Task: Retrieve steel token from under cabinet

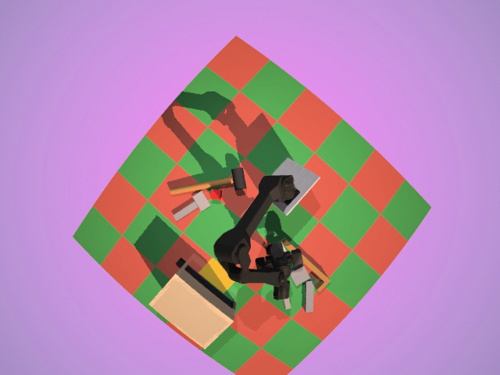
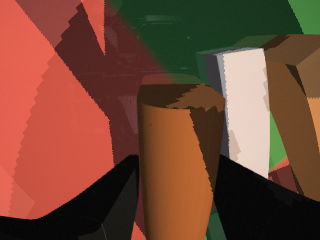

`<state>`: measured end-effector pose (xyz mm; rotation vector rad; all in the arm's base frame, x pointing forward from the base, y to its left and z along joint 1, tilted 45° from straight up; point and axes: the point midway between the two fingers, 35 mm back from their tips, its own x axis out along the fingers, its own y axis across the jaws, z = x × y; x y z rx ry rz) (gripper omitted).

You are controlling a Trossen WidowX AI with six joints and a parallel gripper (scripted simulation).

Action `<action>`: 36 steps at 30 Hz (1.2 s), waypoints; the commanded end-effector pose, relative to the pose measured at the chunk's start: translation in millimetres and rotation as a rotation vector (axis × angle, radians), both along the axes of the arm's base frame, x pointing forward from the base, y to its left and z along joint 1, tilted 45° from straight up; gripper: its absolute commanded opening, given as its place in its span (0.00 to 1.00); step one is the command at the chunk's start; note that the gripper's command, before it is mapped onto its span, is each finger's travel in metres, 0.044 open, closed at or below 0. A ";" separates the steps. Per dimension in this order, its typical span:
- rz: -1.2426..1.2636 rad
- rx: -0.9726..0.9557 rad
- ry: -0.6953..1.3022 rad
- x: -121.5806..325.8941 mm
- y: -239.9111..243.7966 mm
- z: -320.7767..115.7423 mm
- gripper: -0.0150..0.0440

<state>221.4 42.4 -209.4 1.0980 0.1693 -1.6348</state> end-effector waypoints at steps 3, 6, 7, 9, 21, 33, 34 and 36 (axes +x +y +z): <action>0.000 0.000 0.000 0.0 0.0 0.0 0.59; 0.007 -0.002 -0.007 -0.2 0.0 0.0 0.71; 0.006 -0.002 -0.007 0.0 0.1 -0.1 0.71; 0.006 -0.002 -0.007 0.3 -0.1 -0.8 0.71; 0.009 -0.002 -0.005 -1.6 -3.7 -1.9 0.71; 0.002 0.004 -0.010 0.7 -0.5 -2.2 0.42; 0.002 0.004 -0.010 0.7 -0.5 -2.2 0.41; 0.002 0.004 -0.010 0.7 -0.5 -2.2 0.35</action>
